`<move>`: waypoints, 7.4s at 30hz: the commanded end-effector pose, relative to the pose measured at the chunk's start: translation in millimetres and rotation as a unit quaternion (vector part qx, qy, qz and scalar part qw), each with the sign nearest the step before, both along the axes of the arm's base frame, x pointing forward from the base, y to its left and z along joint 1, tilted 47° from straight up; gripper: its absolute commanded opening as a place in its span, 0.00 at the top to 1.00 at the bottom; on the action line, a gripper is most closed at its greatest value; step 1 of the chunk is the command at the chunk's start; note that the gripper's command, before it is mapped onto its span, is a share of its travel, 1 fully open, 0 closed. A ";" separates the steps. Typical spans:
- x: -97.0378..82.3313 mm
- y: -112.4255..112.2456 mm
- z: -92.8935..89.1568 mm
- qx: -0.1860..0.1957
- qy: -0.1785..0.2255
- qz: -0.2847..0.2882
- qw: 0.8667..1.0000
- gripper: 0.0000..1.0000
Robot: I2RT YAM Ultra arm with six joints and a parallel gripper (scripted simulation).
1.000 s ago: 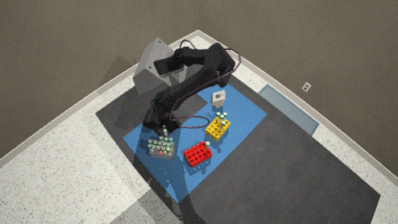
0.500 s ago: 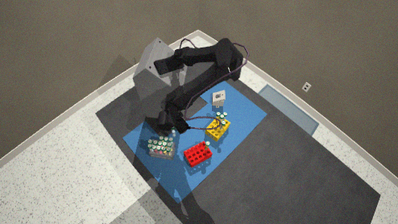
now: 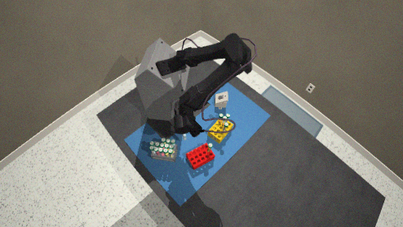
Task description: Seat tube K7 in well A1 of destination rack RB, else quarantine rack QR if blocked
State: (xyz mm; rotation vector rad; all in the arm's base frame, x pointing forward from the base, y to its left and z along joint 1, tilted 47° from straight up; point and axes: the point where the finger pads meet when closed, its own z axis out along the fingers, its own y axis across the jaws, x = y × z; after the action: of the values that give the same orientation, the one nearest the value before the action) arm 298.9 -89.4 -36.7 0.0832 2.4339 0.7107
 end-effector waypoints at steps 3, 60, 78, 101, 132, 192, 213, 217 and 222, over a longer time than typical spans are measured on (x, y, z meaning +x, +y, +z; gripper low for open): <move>-1.2 10.9 12.4 0.014 0.019 -0.020 1.000 1.00; 28.4 2.9 33.6 0.263 0.213 -0.320 0.885 1.00; 33.9 -33.9 17.1 0.259 0.208 -0.321 0.887 1.00; 61.2 -45.3 27.3 0.259 0.218 -0.326 0.882 1.00; 64.1 -42.8 32.5 0.259 0.212 -0.320 0.887 1.00; 81.0 -43.2 22.3 0.255 0.207 -0.323 0.888 1.00; 87.2 -44.8 23.5 0.254 0.201 -0.325 0.888 1.00; 87.0 -41.5 18.7 0.255 0.207 -0.324 0.887 1.00; 78.4 -34.9 10.4 0.259 0.219 -0.326 0.882 1.00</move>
State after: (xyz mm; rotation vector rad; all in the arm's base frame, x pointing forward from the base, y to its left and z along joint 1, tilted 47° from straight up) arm 379.5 -119.4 -17.9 1.2992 2.3012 1.0824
